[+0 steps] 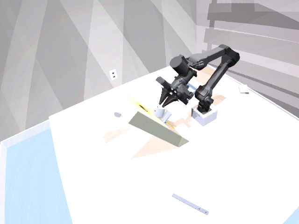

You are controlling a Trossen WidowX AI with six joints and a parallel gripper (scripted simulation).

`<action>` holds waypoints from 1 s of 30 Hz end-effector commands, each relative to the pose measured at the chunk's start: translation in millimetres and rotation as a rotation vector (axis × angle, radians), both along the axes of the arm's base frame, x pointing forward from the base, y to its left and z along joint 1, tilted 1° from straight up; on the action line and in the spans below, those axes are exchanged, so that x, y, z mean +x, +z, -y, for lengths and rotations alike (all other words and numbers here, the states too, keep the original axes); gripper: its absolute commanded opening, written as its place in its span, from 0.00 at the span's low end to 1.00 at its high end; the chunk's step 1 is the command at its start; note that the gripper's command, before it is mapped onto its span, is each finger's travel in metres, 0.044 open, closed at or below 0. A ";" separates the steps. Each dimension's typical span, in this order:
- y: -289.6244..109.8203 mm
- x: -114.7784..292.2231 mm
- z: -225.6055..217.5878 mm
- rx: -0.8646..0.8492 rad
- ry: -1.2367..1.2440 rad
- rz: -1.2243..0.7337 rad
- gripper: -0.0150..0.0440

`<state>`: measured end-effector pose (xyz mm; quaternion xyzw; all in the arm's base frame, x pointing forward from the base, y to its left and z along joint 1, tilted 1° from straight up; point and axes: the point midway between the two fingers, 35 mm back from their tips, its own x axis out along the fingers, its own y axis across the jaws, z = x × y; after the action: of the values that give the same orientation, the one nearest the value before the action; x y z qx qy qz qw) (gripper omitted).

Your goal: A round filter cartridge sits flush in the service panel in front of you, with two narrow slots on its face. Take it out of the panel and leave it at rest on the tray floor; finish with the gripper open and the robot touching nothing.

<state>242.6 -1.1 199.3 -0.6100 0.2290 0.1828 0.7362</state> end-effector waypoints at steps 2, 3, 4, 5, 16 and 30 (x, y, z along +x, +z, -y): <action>0.3 0.2 0.0 0.000 0.000 0.002 0.41; 0.3 0.2 0.0 0.000 0.000 0.002 0.41; 0.3 0.2 0.0 0.000 0.000 0.002 0.41; 0.1 0.1 0.0 0.000 0.000 -0.005 0.41; 4.0 6.1 0.4 0.006 -0.007 -0.326 0.41; 4.1 6.2 0.4 0.006 -0.008 -0.331 0.41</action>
<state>249.1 -1.5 203.6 -0.5713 0.3463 0.2780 0.6902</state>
